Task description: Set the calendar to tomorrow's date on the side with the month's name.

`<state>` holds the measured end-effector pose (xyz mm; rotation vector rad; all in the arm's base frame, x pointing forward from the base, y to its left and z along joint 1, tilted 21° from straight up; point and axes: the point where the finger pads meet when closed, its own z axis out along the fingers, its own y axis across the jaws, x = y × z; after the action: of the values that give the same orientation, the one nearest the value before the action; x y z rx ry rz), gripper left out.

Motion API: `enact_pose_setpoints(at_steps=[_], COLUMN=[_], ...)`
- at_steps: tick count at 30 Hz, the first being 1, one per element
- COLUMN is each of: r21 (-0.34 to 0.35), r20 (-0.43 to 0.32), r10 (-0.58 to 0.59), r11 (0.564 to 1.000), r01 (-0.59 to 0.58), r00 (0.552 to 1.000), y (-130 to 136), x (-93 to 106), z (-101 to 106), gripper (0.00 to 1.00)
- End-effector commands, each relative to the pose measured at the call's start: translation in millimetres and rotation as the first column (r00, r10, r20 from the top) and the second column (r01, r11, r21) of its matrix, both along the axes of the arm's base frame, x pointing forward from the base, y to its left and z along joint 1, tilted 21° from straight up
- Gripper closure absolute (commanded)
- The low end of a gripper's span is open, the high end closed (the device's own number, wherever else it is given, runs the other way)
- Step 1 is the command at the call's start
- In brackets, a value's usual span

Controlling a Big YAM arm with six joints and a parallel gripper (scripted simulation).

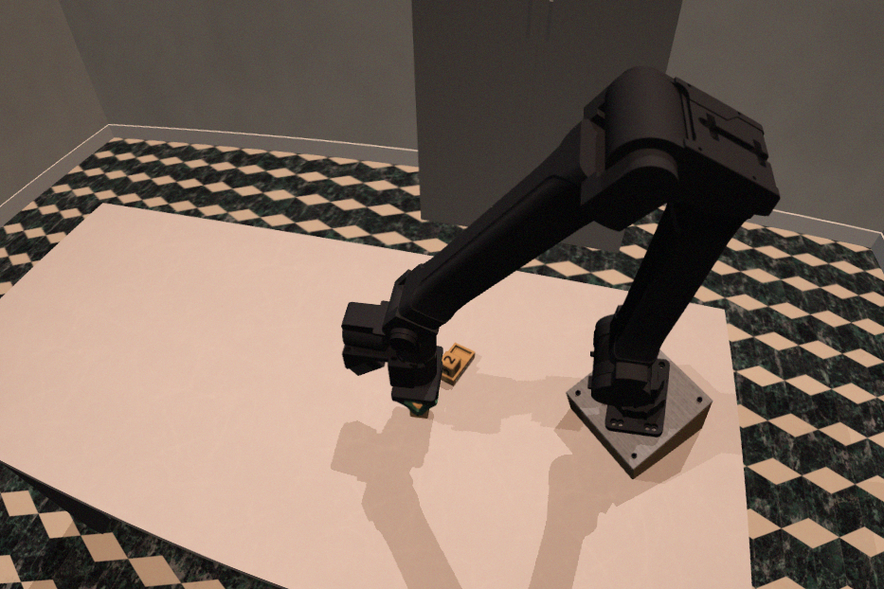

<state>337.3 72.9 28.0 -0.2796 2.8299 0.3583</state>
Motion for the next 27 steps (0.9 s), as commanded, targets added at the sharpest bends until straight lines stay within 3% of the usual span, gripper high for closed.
enact_pose_setpoints(at_steps=[1, 27], r21=[0.001, 0.001], r20=[0.008, 0.006], r10=[0.005, 0.004], r11=[1.0, 1.0], r01=[-0.005, -0.004], r00=[1.0, 1.0], y=[6.1, 6.2], x=[8.7, 7.3], z=[0.9, -1.7], gripper=[0.74, 0.74])
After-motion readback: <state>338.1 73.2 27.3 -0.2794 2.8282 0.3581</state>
